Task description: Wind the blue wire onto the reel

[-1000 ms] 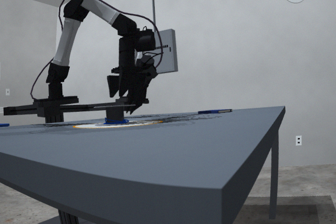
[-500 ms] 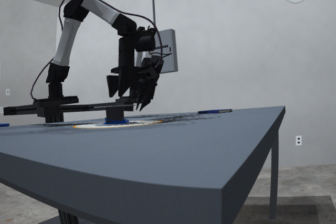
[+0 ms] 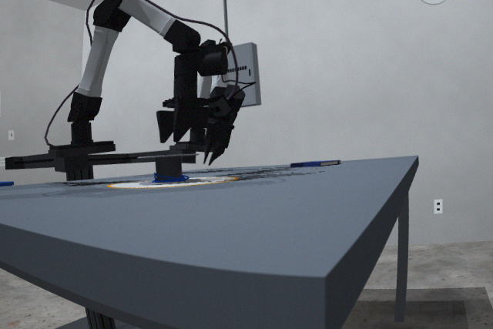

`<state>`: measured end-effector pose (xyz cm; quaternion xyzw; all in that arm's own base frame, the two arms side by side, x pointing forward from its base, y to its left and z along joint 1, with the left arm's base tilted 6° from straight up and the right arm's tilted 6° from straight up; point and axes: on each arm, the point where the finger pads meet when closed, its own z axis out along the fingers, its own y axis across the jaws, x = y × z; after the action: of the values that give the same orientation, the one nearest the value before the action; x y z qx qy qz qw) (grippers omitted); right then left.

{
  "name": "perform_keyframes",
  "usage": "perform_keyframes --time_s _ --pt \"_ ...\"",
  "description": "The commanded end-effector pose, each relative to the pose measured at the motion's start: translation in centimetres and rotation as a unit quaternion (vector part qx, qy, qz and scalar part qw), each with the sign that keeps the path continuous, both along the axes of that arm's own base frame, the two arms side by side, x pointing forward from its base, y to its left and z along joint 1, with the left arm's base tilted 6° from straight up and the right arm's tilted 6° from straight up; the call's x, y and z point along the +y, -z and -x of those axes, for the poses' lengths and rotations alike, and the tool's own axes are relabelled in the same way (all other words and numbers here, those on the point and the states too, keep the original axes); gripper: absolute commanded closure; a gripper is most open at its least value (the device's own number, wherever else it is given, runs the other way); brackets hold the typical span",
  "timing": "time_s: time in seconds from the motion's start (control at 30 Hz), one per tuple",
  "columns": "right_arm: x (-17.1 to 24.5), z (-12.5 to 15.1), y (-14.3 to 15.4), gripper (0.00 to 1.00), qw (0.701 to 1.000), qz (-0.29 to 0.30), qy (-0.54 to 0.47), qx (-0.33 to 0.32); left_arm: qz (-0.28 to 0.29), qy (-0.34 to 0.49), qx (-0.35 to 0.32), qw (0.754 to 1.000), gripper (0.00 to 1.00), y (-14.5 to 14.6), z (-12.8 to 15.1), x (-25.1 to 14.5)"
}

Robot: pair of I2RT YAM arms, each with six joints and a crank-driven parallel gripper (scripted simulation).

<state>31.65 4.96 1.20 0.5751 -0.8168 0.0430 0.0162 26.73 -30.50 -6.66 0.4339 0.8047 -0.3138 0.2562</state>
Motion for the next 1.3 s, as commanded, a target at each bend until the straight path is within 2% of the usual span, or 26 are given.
perform_keyframes --time_s 0.0,0.4,0.57,0.77,1.27 --pt "0.6 -0.7 -1.5 0.23 1.000 -0.009 -0.005 -0.020 0.028 0.009 -0.031 0.999 0.85 -2.4 -1.2 -1.6" --pt "0.7 -0.7 -2.9 0.23 1.000 -0.009 -0.005 -0.020 0.028 0.009 -0.031 0.999 0.85 -2.4 -1.2 -1.7" --pt "0.8 -0.4 -5.1 0.23 1.000 -0.009 -0.005 -0.020 0.028 0.009 -0.031 0.999 0.85 -2.7 -1.2 -1.7" --pt "0.9 0.2 -7.2 0.23 1.000 -0.009 -0.005 -0.020 0.028 0.009 -0.031 0.999 0.85 -4.6 -1.1 -1.9" --pt "0.8 0.6 -7.1 0.23 1.000 -0.010 -0.005 -0.025 0.028 0.009 -0.031 0.999 0.85 -7.8 -0.2 -1.5"
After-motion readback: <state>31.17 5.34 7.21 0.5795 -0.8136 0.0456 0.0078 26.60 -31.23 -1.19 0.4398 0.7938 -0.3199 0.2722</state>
